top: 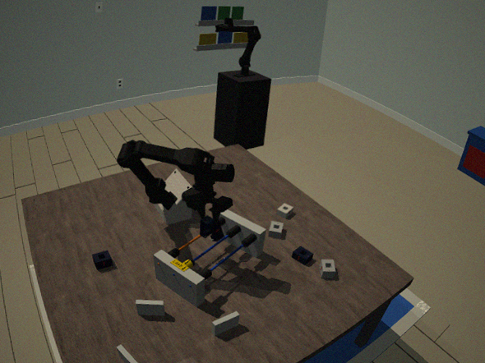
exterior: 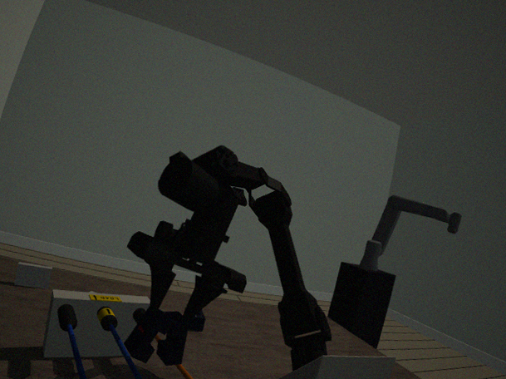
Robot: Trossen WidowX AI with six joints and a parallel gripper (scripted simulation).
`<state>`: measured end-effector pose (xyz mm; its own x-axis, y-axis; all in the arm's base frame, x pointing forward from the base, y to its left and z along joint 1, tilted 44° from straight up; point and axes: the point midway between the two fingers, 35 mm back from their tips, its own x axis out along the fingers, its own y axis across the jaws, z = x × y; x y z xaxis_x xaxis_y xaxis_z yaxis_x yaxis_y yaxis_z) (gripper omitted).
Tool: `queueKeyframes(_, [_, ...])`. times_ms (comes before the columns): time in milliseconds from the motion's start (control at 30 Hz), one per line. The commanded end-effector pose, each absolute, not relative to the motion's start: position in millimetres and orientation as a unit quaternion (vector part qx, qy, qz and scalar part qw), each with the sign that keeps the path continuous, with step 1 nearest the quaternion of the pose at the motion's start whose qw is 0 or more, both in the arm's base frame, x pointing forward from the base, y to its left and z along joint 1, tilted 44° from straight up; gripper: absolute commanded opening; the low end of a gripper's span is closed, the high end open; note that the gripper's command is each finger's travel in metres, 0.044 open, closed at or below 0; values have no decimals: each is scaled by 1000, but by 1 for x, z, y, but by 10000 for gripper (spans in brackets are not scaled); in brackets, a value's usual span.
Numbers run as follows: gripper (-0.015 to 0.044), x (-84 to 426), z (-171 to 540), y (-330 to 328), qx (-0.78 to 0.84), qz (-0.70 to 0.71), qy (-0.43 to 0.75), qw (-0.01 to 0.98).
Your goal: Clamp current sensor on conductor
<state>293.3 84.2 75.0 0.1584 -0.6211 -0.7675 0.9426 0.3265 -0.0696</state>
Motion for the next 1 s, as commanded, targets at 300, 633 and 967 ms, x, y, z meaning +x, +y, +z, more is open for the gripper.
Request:
queueKeyframes(300, [0,314,66,81,226,-521,356,742])
queueKeyframes(633, [0,318,53,71,226,-521,356,742])
queueKeyframes(967, [0,321,41,61,226,-521,355,743])
